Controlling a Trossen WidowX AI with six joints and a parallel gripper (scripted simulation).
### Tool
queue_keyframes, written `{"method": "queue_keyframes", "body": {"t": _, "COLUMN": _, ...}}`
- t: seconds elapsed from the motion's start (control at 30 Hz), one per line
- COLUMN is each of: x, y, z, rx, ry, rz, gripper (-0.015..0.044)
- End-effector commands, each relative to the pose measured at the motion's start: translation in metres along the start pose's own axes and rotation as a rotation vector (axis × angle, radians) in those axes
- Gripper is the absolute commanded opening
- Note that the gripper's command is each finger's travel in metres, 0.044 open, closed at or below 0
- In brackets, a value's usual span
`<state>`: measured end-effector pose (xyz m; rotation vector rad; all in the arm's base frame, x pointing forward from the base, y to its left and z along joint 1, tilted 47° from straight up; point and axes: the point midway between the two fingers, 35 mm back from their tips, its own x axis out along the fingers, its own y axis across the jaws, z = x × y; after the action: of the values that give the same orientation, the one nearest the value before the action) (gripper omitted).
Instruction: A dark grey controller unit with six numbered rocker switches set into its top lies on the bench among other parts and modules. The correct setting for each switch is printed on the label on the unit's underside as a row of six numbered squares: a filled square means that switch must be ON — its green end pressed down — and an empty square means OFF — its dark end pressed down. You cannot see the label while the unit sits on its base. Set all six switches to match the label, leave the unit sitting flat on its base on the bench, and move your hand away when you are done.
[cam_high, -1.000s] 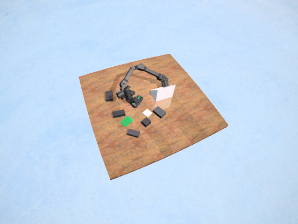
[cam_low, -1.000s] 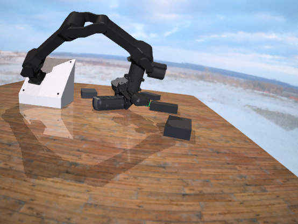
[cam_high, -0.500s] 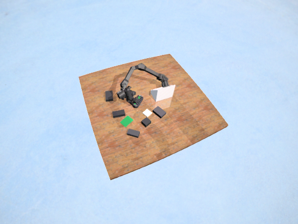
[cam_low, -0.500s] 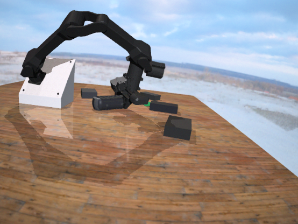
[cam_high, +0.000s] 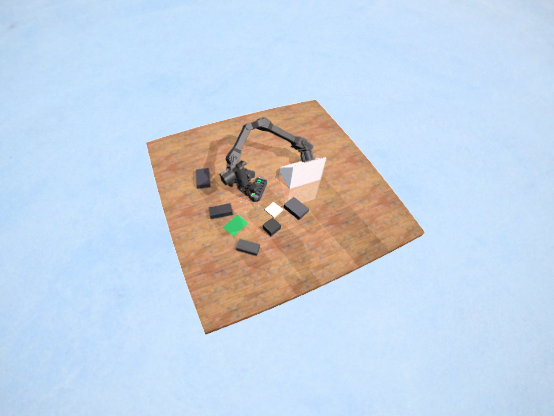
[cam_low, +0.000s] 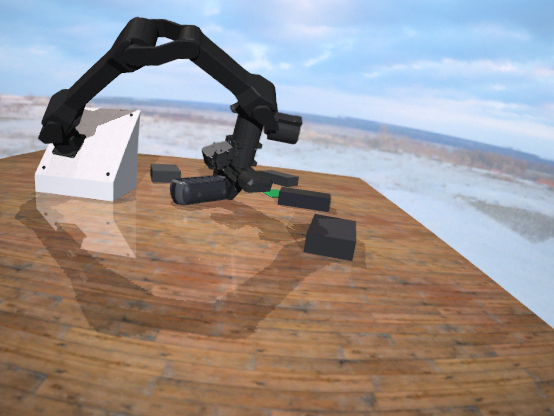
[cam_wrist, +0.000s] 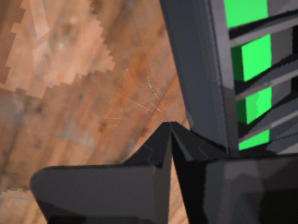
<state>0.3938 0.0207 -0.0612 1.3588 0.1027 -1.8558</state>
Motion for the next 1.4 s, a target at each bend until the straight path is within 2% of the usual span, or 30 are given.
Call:
{"method": "queue_keyframes", "body": {"t": 0.0, "x": 0.003, "y": -0.007, "z": 0.002, "rx": -0.001, "ry": -0.006, "rz": -0.008, "gripper": 0.0}}
{"method": "queue_keyframes", "body": {"t": 1.1, "x": 0.013, "y": -0.041, "z": 0.01, "rx": -0.002, "ry": -0.006, "rz": -0.01, "gripper": 0.0}}
{"method": "queue_keyframes", "body": {"t": 1.37, "x": -0.053, "y": 0.014, "z": 0.003, "rx": 0.0, "ry": -0.004, "rz": -0.008, "gripper": 0.0}}
